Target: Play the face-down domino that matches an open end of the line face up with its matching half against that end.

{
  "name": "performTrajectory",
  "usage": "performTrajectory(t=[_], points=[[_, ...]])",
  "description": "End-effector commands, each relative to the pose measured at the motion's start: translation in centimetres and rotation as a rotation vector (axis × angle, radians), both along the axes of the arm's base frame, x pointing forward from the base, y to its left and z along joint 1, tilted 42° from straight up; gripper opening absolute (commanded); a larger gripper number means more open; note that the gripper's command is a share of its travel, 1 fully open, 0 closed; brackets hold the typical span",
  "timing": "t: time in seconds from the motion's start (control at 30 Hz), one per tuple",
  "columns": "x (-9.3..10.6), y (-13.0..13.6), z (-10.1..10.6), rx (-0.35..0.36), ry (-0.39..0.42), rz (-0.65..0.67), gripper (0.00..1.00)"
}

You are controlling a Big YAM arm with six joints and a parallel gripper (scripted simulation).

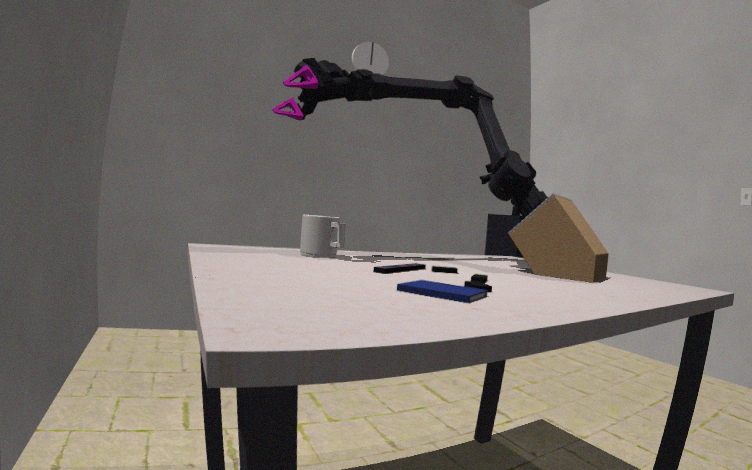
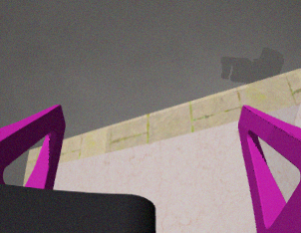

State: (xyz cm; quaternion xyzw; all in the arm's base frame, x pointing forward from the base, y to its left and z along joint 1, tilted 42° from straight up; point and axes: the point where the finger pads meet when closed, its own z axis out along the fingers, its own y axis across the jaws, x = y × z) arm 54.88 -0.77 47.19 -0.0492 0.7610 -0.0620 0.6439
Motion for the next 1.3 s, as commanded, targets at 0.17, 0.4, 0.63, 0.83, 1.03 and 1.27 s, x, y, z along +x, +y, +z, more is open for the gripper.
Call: performTrajectory(t=[0.17,0.4,0.63,0.83,1.03,1.27], points=[[-1.1,0.4,1.3,0.050,-0.062,0.011,1.00],[-3.1,0.9,2.5,0.158,-0.166,0.031,1.00],[-3.1,0.9,2.5,0.158,-0.166,0.031,1.00],[-3.6,3.7,4.7,0.132,-0.124,0.031,1.00],[-4.2,5.6,6.8,0.132,-0.124,0.031,1.00],[-3.8,5.4,3.6,0.128,-0.067,0.026,1.00]])
